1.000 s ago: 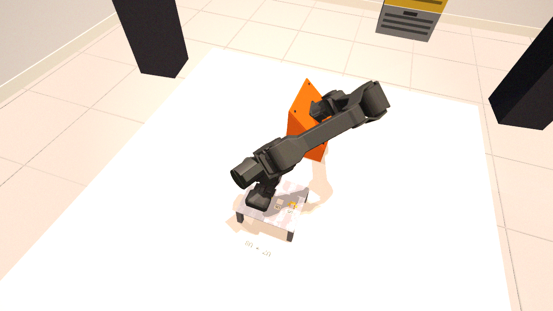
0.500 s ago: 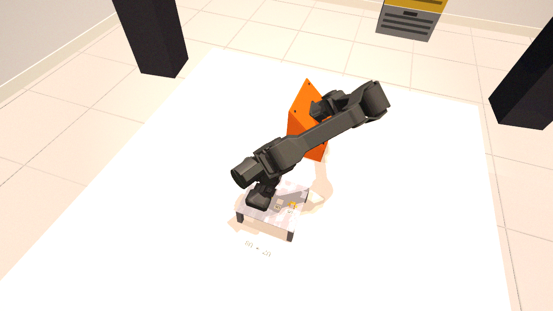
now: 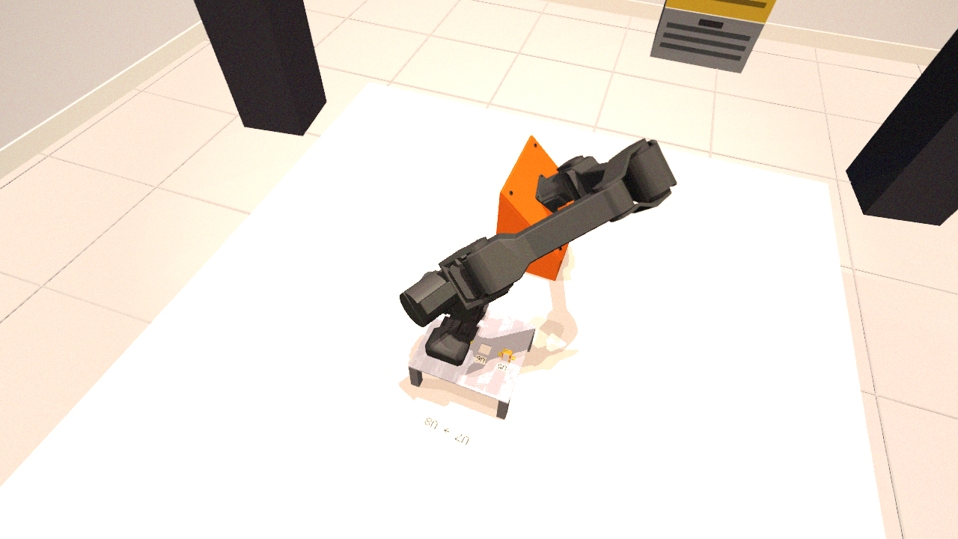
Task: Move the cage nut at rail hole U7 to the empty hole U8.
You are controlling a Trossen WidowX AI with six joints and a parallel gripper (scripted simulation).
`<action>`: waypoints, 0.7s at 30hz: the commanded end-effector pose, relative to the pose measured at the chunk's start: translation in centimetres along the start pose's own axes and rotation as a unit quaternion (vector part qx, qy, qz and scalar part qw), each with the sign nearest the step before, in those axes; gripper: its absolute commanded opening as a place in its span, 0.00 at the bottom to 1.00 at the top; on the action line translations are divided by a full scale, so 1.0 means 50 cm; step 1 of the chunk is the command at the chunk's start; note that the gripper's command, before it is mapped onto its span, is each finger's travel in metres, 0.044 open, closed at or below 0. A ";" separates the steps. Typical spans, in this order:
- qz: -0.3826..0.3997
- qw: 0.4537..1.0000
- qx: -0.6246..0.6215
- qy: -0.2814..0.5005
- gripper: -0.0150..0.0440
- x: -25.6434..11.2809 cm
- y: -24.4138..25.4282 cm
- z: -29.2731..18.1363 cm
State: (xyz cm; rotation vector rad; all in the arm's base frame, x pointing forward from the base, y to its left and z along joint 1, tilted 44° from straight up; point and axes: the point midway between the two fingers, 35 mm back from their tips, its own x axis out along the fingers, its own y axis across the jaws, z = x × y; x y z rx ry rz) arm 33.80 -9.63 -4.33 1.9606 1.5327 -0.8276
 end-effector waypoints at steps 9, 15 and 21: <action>0.000 1.000 0.001 0.000 0.30 0.000 -0.003 0.001; 0.000 1.000 0.001 0.000 0.30 -0.001 -0.003 0.001; 0.000 1.000 0.001 0.000 0.30 -0.002 -0.003 0.001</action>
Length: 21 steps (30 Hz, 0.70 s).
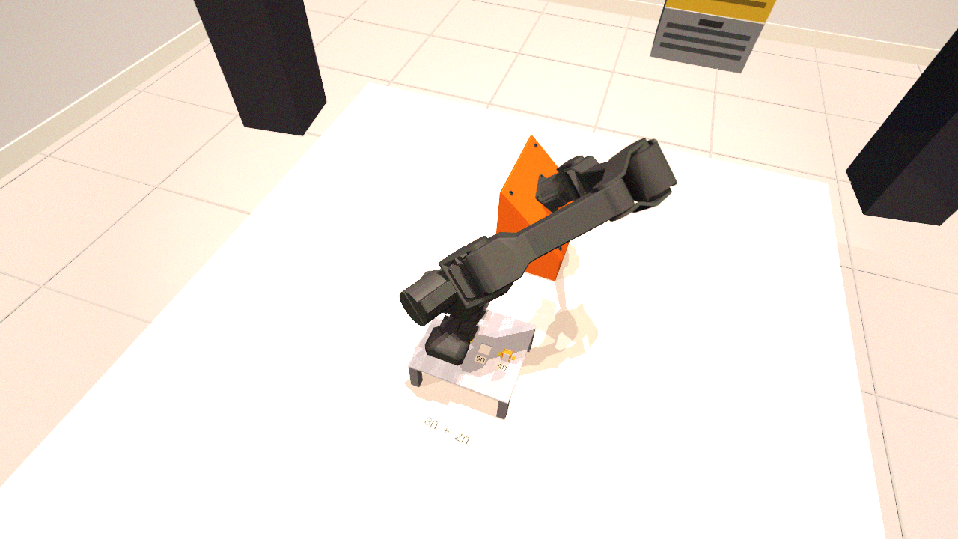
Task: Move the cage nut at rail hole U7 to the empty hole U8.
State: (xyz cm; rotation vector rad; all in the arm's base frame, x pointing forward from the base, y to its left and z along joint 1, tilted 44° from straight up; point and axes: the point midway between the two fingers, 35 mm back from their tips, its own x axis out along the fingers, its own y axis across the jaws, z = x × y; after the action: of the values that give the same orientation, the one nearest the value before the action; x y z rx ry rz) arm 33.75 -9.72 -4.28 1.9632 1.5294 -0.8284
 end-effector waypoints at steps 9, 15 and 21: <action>-0.001 1.000 0.000 0.000 0.30 0.000 -0.002 0.000; 0.004 1.000 0.000 0.000 0.30 -0.001 -0.003 0.000; 0.007 1.000 0.000 0.000 0.30 -0.001 -0.004 0.000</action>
State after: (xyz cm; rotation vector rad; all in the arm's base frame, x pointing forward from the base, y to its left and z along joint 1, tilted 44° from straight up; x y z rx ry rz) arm 33.70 -9.76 -4.22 1.9622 1.5170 -0.8208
